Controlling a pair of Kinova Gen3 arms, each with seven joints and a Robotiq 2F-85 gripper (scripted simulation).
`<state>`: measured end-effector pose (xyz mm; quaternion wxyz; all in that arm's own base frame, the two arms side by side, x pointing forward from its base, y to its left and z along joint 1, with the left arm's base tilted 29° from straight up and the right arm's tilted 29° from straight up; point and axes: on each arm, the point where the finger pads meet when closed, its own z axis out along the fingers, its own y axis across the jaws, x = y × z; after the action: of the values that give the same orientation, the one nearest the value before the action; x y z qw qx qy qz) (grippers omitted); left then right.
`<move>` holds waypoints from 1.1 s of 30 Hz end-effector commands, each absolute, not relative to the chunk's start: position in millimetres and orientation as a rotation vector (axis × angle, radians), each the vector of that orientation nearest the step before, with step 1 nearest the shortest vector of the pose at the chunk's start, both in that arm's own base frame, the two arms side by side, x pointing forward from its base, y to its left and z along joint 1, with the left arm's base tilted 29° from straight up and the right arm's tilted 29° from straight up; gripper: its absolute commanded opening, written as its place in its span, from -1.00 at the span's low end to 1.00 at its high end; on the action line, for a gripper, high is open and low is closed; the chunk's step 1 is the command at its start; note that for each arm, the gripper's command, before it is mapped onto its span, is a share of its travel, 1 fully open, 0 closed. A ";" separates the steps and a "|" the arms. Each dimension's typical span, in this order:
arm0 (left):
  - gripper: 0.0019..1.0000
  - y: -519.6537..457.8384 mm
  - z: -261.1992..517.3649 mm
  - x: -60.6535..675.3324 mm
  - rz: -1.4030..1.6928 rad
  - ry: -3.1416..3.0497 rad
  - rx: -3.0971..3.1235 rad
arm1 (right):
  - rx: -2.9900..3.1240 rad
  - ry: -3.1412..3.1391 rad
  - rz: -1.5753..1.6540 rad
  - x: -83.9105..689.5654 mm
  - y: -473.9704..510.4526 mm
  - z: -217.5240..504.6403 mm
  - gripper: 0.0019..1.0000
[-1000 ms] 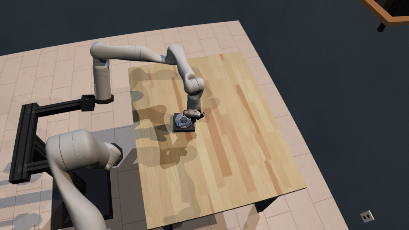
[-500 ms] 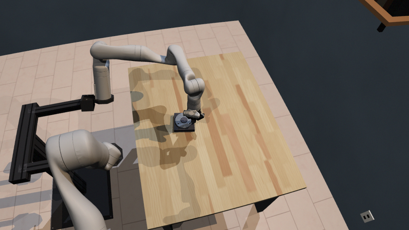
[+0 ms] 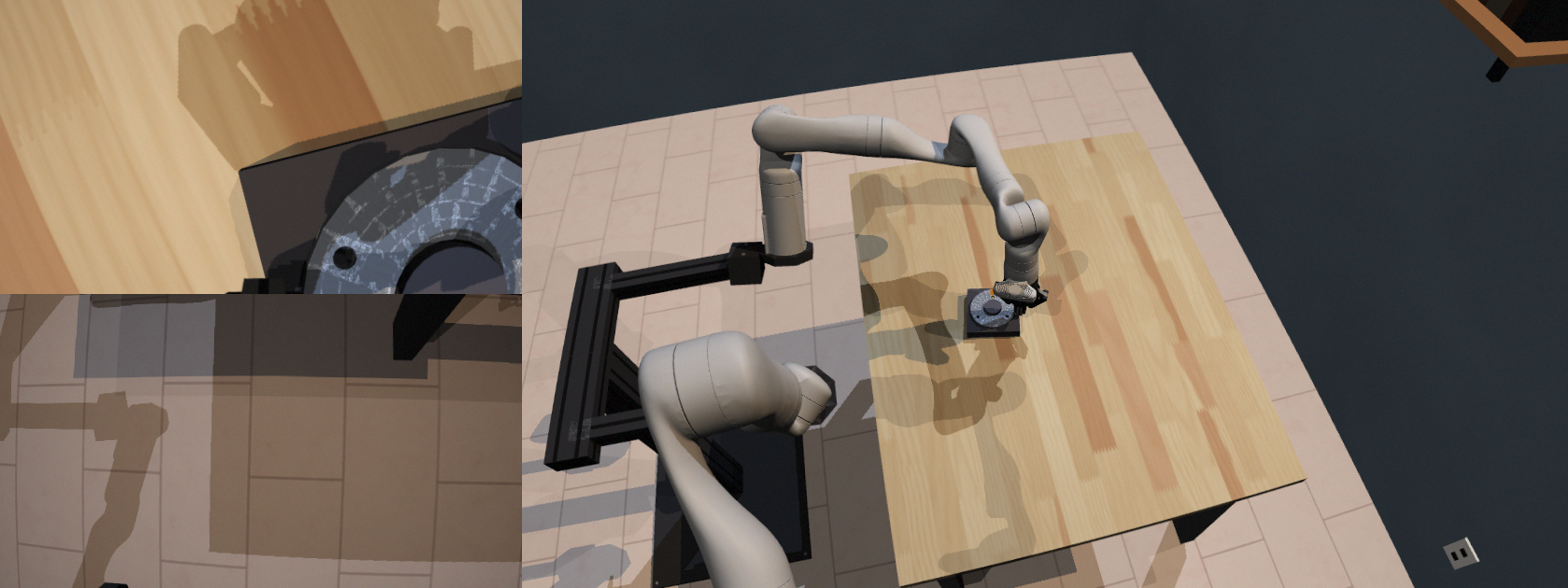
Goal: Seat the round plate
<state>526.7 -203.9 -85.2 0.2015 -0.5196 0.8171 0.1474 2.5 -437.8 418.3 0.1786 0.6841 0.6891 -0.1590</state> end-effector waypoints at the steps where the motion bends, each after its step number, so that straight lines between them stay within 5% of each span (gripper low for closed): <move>1: -0.80 -208.2 -77.3 525.7 0.409 2.282 -1.450 | 1.934 1.947 -0.450 2.3 -437.9 418.9 1.00; 33: -0.80 -230.0 -34.9 517.1 0.409 2.282 -1.450 | 1.934 1.947 -0.450 2.3 -437.9 418.9 1.00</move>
<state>518.8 -224.2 -45.6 0.2015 -0.5197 0.8171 0.1474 2.5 -437.8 418.3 0.1786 0.6841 0.6891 -0.1590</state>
